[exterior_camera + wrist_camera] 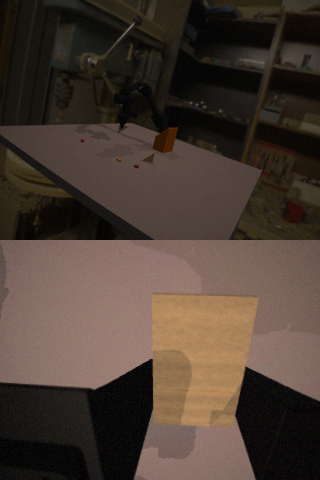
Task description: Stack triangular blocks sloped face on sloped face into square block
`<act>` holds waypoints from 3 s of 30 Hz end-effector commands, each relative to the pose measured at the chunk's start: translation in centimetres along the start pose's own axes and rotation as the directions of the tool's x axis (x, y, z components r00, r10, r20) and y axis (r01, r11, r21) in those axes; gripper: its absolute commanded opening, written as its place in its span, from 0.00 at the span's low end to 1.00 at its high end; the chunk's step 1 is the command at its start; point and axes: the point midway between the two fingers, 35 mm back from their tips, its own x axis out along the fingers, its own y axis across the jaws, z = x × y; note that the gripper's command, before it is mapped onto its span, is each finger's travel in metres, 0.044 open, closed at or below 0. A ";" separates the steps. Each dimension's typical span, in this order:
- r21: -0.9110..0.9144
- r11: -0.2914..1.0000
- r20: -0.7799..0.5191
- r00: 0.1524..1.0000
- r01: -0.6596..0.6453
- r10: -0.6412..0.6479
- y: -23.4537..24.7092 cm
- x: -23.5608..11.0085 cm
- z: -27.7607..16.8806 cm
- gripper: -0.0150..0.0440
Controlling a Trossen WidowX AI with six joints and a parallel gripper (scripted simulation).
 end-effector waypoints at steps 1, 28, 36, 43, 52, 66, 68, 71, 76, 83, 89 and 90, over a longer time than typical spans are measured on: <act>-0.042 0.999 -0.009 1.000 -0.008 0.008 0.0 -0.1 -0.1 0.25; -0.050 0.998 0.030 0.999 0.033 -0.032 -9.3 -2.2 3.5 0.25; -0.051 0.998 0.041 0.999 0.037 -0.035 -12.4 -2.8 5.5 0.25; -0.049 0.998 0.037 0.999 0.030 -0.028 -15.1 -3.6 7.4 0.25; -0.040 0.999 0.029 0.999 0.025 -0.024 -18.1 -4.5 10.2 0.25; -0.038 0.999 0.000 1.000 0.003 -0.003 -21.6 -5.6 14.9 0.25; -0.038 0.999 0.000 1.000 0.003 -0.003 -21.6 -5.5 15.0 0.25; -0.038 0.999 0.000 1.000 0.003 -0.003 -21.7 -4.5 15.4 0.25; -0.038 0.999 0.000 1.000 0.003 -0.003 -21.7 -2.3 16.3 0.25; -0.038 0.999 -0.001 1.000 0.002 -0.002 -21.1 0.5 17.2 0.25; -0.038 0.999 -0.002 1.000 0.002 -0.002 -20.7 1.8 17.6 0.25; -0.038 0.999 -0.002 1.000 0.002 -0.002 -20.7 1.9 17.6 0.25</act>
